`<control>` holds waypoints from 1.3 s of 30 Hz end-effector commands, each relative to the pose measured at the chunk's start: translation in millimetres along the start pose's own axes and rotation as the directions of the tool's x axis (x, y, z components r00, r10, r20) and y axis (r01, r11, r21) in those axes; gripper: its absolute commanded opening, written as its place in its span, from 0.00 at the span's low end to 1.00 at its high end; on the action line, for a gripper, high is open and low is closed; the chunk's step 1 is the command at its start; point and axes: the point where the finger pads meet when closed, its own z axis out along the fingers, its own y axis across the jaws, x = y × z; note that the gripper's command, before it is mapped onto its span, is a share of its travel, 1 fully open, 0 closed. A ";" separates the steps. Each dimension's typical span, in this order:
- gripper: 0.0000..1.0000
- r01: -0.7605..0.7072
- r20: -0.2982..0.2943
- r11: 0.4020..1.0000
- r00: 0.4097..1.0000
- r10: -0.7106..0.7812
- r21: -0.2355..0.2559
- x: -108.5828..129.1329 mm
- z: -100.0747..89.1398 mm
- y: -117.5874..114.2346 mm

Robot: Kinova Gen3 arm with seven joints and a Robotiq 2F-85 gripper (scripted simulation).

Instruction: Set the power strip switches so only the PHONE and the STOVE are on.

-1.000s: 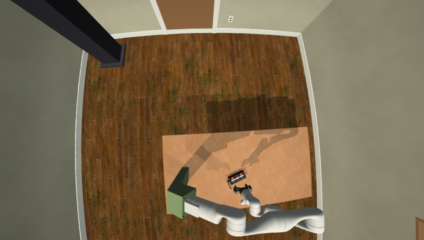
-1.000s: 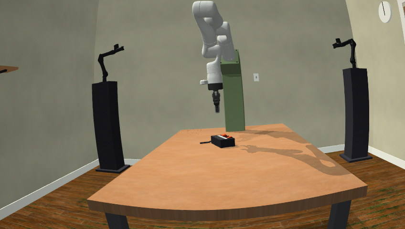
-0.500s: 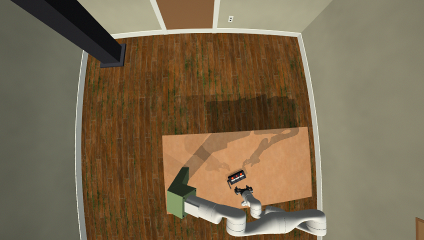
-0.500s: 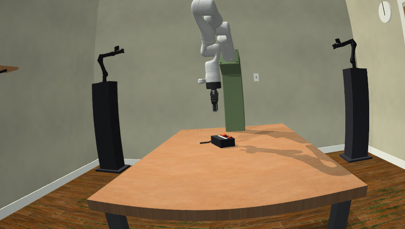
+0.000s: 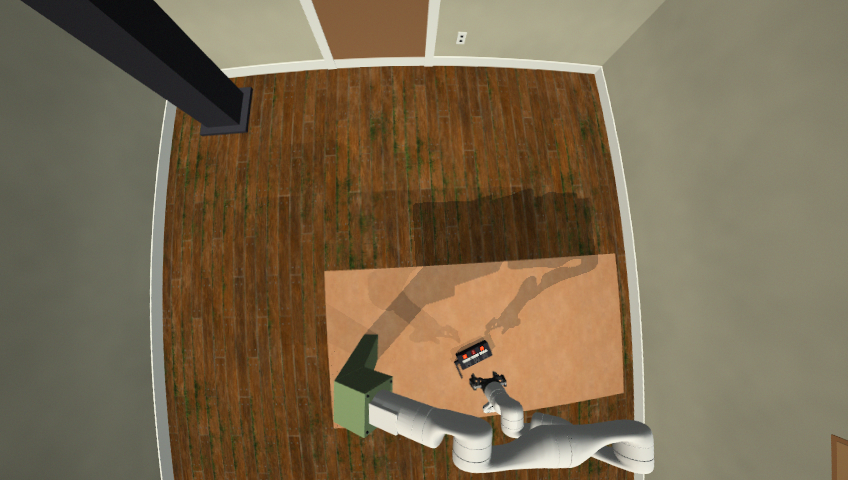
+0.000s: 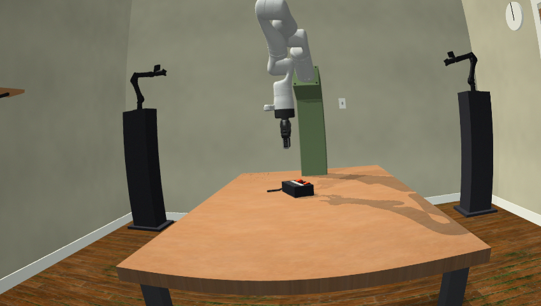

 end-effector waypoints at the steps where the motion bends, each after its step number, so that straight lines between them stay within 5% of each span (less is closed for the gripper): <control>1: 1.00 0.000 -0.001 1.000 1.000 0.000 0.001 0.3 -0.4 -0.4; 16: 1.00 -0.022 -0.001 1.000 1.000 0.022 0.002 -0.6 1.1 -1.3; 24: 1.00 -0.205 -0.003 0.979 0.979 0.205 0.010 -8.8 13.4 -8.8; 33: 1.00 -0.494 0.001 0.869 0.869 0.494 0.018 -25.2 32.0 -19.3; 39: 1.00 -0.729 0.005 0.684 0.684 0.729 0.015 -43.9 47.7 -27.2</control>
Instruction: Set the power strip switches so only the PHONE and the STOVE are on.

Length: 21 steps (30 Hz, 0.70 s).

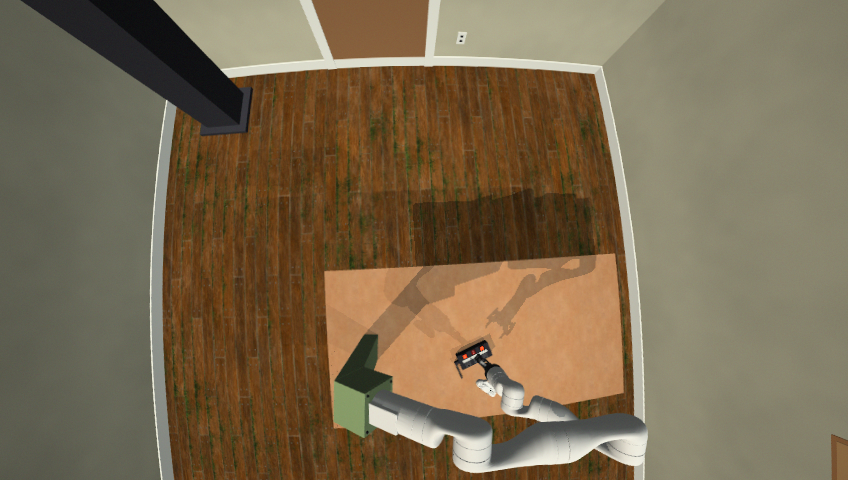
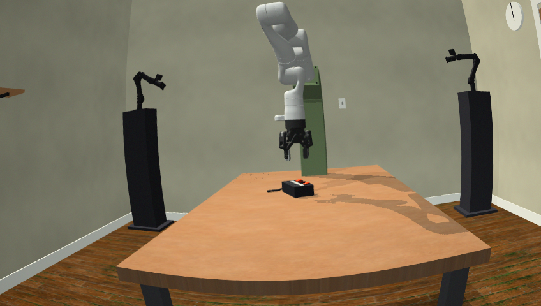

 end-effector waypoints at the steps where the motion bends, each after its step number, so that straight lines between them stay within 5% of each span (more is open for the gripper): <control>1: 1.00 -0.091 0.005 0.996 0.996 0.091 -0.007 -10.0 7.6 5.4; 9: 1.00 -0.363 -0.003 0.932 0.932 0.363 -0.016 -27.8 19.4 16.1; 20: 1.00 -0.431 -0.007 0.902 0.903 0.431 -0.019 -32.6 22.1 19.4; 21: 0.00 -0.431 -0.007 0.902 0.903 0.431 -0.019 -32.6 22.1 19.4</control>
